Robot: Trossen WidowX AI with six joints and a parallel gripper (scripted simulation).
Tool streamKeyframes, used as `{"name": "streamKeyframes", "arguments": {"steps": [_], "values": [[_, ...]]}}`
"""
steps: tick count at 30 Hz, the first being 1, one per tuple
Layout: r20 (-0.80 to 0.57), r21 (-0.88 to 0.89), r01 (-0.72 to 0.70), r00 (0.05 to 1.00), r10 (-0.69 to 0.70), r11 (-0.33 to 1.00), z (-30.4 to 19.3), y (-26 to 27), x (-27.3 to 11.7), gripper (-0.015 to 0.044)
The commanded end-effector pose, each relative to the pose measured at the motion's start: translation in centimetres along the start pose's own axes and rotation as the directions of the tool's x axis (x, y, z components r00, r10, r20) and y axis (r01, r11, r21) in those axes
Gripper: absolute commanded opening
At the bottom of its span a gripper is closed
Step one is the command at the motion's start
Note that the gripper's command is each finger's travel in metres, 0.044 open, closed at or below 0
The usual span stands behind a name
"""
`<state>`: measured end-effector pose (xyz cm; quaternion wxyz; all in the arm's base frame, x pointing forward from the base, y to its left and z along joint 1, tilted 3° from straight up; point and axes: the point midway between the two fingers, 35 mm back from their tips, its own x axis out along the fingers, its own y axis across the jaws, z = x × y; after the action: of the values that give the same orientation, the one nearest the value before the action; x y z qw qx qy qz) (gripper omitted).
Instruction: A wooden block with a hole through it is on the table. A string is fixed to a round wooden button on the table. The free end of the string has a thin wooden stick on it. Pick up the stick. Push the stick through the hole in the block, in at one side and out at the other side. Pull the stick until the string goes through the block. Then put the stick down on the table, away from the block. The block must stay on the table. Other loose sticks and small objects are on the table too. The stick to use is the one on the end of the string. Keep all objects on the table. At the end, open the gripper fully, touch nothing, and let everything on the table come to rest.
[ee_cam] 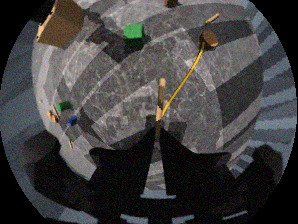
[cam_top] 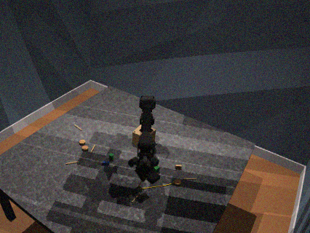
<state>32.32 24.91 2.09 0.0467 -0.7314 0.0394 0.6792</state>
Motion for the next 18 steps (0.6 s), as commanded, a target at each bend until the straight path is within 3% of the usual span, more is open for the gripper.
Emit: {"name": "streamKeyframes", "arguments": {"steps": [1,18], "values": [[-0.006,-0.002,-0.001,1.0,0.001,1.0,-0.8,0.0,-0.1,0.0],[-0.012,-0.002,-0.001,1.0,0.001,1.0,-3.0,0.1,-0.1,0.0]]}}
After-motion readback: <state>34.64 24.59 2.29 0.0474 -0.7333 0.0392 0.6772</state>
